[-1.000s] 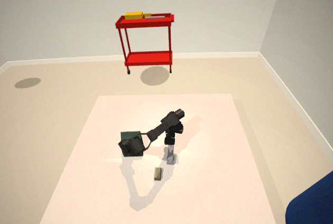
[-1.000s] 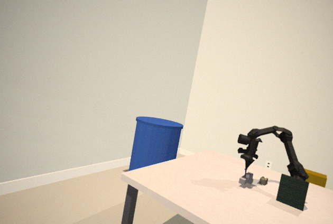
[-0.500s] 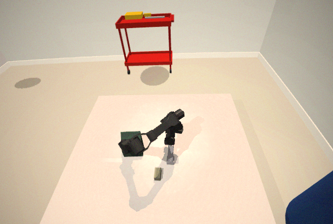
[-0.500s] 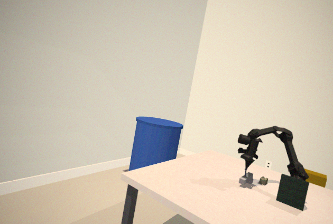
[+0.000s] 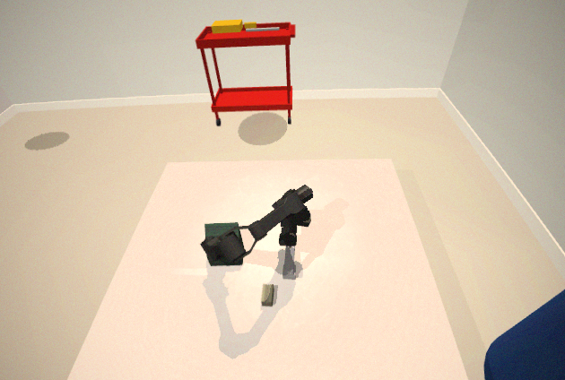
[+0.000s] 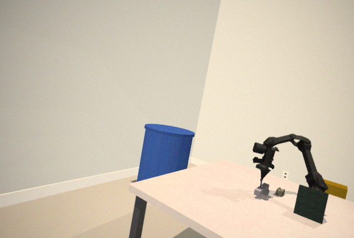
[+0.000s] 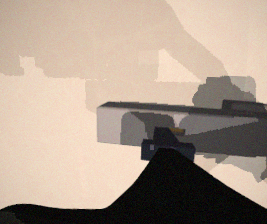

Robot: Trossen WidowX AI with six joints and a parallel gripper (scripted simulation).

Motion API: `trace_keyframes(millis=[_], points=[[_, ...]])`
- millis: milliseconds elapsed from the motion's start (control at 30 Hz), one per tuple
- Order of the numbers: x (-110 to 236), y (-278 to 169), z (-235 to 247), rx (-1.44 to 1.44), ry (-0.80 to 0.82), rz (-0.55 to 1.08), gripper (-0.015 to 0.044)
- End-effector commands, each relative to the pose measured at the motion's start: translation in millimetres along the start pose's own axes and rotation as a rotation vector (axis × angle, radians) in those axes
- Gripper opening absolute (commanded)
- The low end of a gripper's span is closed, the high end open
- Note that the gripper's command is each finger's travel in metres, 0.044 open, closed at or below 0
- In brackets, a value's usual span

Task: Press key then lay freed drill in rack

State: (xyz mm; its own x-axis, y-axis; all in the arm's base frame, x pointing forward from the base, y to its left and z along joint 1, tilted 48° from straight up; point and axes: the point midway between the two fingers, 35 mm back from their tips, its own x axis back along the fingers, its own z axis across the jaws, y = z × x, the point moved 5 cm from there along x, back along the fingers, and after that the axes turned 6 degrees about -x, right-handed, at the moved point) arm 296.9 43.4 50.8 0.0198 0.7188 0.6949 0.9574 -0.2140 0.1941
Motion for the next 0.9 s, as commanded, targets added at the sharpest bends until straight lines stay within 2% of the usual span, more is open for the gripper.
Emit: trace_keyframes(millis=[0,867], points=[[-24.4,-1.0,-6.5,-0.010,-0.040,0.054,0.0000],[-26.3,0.6,-7.4,-0.010,-0.040,0.054,0.0000]])
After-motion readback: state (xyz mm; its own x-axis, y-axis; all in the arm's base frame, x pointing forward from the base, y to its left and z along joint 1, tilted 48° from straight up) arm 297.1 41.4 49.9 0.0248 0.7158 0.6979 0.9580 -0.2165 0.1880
